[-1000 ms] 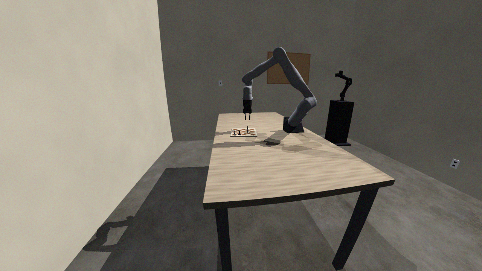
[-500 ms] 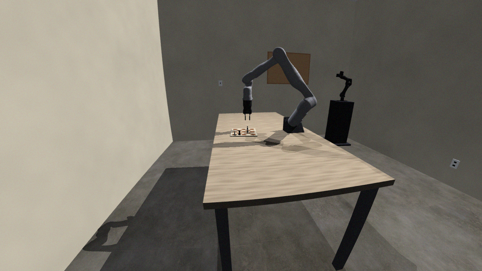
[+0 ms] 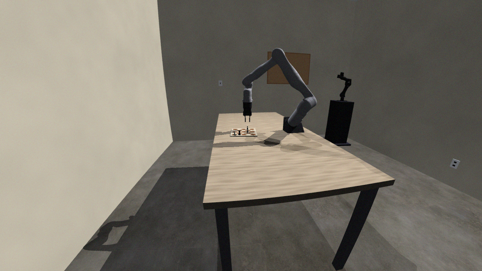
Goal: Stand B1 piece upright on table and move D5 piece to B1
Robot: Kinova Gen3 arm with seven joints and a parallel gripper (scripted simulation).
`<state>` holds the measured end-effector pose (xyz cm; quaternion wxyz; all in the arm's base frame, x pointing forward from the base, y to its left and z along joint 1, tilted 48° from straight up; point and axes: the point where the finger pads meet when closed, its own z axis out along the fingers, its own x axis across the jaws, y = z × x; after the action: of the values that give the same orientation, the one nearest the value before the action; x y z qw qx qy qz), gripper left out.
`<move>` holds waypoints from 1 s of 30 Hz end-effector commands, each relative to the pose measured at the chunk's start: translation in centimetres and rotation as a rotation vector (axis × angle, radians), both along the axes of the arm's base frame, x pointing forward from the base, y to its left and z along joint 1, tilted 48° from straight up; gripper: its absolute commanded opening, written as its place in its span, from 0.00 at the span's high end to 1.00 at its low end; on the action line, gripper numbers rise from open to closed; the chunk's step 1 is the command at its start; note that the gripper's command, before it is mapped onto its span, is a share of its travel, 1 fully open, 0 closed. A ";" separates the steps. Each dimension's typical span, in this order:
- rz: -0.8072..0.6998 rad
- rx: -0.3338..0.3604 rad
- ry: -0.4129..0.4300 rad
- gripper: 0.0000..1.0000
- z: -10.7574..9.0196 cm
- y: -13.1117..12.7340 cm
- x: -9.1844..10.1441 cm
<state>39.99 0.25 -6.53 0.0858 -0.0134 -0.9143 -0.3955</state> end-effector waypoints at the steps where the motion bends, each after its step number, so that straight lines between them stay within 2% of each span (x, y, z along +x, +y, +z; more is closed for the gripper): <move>1: 0.001 0.001 0.001 0.32 -0.3 0.3 -0.1; 13: 0.001 0.001 0.001 0.32 -1.4 1.6 -0.4; 30: 0.001 0.001 0.001 0.32 -2.0 2.2 -0.5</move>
<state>39.44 2.49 -8.56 0.0871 -0.0128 -0.9139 -0.3962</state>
